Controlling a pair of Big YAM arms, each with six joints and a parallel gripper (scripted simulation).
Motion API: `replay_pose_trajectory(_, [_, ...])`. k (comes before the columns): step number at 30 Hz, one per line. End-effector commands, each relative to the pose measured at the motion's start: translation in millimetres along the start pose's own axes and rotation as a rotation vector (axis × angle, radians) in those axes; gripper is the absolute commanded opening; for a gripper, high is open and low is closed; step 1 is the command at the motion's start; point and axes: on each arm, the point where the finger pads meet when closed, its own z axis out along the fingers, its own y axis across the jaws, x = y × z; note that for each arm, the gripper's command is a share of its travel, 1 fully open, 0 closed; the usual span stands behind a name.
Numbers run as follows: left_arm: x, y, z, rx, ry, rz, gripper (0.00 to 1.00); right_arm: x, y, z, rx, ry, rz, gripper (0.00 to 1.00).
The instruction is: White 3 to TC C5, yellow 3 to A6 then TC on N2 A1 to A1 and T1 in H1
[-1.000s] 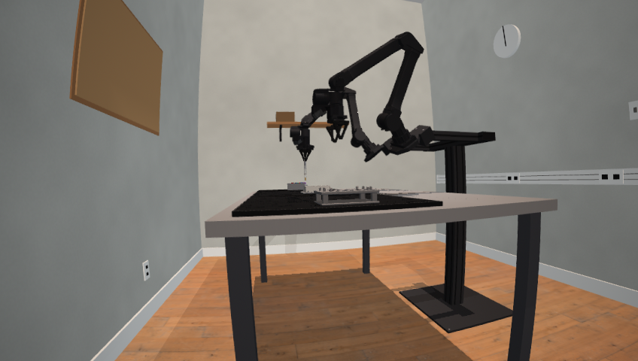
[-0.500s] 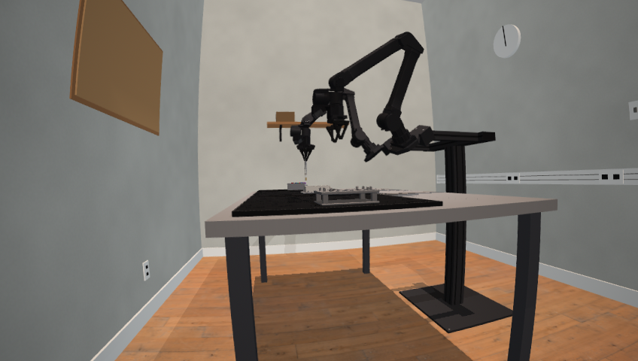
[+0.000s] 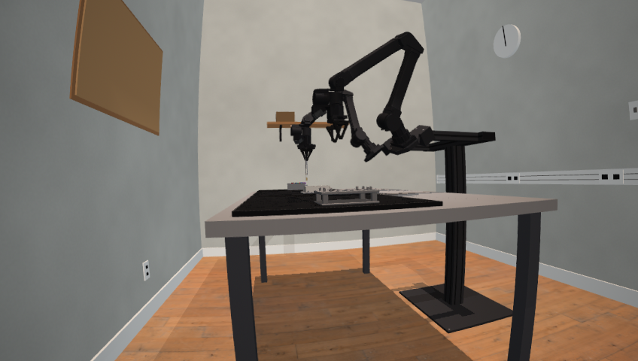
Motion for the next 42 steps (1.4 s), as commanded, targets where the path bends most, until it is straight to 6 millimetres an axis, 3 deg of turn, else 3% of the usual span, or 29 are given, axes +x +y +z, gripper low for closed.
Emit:
replay_pose_trajectory(1, [-11.5, 2.1, -7.5, 0.002, -0.028, 0.007, 1.00, -12.7, 2.3, 2.6, 0.005, -0.013, 0.016, 0.09])
replay_pose_trajectory(10, [-11.5, 2.1, -7.5, 0.002, -0.028, 0.007, 1.00, -21.5, 1.5, 1.4, 0.016, -0.015, 0.034, 0.09])
replay_pose_trajectory(15, [-11.5, 2.1, -7.5, 0.002, -0.028, 0.007, 1.00, -35.5, 7.7, -3.2, 0.018, -0.033, 0.027, 0.09])
replay_pose_trajectory(22, [-11.5, 2.1, -7.5, 0.002, -0.028, 0.007, 1.00, -44.4, 16.1, -3.2, 0.018, -0.034, 0.028, 0.09])
replay_pose_trajectory(27, [-11.5, 2.1, -7.5, 0.002, -0.028, 0.007, 1.00, -38.6, 19.1, 2.6, 0.017, -0.014, 0.037, 0.09])
replay_pose_trajectory(30, [-11.5, 2.1, -7.5, 0.002, -0.028, 0.007, 1.00, -51.4, 24.1, -2.8, 0.017, -0.034, 0.028, 0.09])
replay_pose_trajectory(42, [-11.5, 2.1, -7.5, 0.002, -0.028, 0.007, 1.00, -62.2, 40.4, -1.0, 0.012, -0.029, 0.026, 0.09])
